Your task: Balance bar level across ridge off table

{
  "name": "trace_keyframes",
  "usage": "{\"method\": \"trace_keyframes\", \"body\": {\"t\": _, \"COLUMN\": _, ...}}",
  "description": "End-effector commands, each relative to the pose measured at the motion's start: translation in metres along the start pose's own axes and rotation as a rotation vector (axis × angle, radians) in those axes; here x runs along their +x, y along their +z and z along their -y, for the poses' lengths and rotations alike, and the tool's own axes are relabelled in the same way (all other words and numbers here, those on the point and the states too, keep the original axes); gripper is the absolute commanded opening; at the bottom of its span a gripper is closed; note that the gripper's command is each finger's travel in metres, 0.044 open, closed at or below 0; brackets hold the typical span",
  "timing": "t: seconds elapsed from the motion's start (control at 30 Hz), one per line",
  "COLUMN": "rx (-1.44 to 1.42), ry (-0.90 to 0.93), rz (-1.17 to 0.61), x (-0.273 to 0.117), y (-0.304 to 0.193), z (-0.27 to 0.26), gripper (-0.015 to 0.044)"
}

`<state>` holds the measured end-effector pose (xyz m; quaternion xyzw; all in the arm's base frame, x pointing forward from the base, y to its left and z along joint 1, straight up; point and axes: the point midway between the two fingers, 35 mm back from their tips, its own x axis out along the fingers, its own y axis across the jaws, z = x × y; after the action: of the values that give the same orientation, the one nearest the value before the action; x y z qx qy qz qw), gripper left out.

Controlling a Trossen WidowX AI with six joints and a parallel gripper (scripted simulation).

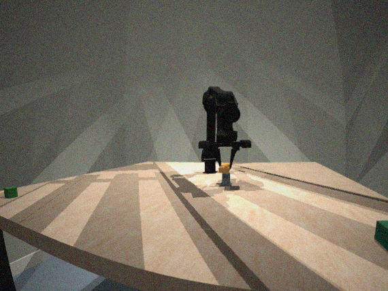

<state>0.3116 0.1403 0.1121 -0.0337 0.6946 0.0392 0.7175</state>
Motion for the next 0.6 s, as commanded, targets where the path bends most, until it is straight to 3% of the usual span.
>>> {"method": "trace_keyframes", "body": {"t": 0.0, "rx": 0.001, "ry": 0.002, "rz": -0.008, "x": 0.0073, "y": -0.0014, "z": 0.0003, "gripper": 0.0}}
{"method": "trace_keyframes", "body": {"t": 0.57, "rx": 0.001, "ry": 0.002, "rz": -0.008, "x": 0.006, "y": -0.0013, "z": 0.0004, "gripper": 0.0}}
